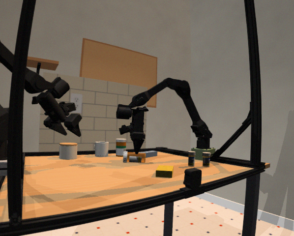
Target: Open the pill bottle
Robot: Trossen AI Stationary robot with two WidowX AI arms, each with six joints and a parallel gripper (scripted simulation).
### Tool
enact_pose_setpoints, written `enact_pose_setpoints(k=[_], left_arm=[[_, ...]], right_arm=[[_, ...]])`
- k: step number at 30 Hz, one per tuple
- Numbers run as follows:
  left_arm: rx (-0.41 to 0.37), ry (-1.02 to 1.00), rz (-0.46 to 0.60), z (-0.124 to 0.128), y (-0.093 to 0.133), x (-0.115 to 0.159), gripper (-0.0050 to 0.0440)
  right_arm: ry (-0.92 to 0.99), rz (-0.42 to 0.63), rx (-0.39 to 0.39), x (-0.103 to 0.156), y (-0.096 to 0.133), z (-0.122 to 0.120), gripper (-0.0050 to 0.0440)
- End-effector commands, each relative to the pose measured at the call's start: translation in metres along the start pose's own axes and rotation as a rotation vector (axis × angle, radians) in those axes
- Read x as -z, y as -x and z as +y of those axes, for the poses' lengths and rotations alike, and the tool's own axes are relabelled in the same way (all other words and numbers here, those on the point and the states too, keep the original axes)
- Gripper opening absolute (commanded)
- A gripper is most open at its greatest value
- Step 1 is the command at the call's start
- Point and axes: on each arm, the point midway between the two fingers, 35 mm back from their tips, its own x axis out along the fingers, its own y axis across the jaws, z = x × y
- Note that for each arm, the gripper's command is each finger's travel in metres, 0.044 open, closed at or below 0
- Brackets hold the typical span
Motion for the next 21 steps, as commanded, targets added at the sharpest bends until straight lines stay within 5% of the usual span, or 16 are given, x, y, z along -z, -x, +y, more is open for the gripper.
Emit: enact_pose_setpoints(k=[1,21], left_arm=[[0.000,0.000,0.000,0.000,0.000,0.000,0.0440],[0.000,0.000,0.000,0.000,0.000,0.000,0.0440]], right_arm=[[-0.006,0.023,0.002,0.004,-0.014,0.000,0.0440],[-0.014,0.030,0.002,0.005,-0.042,0.000,0.0440]])
